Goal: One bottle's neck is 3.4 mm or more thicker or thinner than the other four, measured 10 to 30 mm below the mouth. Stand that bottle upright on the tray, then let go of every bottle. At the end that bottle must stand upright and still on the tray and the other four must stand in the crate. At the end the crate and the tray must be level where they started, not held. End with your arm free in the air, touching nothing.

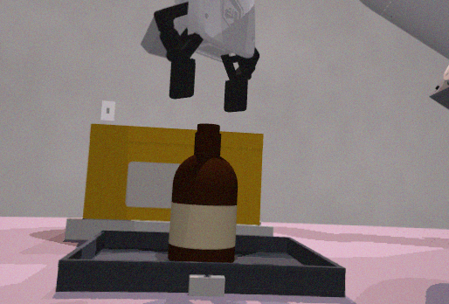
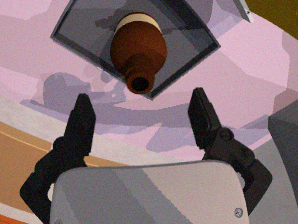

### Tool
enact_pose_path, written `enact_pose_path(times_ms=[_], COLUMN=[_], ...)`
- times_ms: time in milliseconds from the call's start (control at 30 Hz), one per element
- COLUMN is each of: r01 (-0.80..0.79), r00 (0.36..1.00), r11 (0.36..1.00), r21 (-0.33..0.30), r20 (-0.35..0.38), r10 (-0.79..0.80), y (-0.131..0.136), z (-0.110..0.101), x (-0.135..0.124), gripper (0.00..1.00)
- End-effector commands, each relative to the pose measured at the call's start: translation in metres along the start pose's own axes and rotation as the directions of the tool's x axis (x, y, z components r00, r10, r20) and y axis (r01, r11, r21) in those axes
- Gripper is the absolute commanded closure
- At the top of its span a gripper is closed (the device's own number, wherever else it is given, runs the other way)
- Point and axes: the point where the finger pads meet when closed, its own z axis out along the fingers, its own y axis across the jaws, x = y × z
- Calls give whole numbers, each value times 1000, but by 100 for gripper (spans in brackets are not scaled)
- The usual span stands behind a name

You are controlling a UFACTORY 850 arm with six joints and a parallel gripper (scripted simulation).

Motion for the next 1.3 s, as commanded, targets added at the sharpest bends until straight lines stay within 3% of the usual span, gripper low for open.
enact_pose_path(times_ms=[0,600,1100,1133,1267], r01=[0,0,0,0,0], r00=[1000,1000,1000,1000,1000], r11=[1000,1000,1000,1000,1000], r21=[0,0,0,0,0], r20=[0,0,0,0,0], r10=[0,0,0,0,0], y=[0,0,0,0,0], z=[-11,-45,-51,-51,-51], x=[0,0,0,0,0], gripper=[0,0,0,100,100])
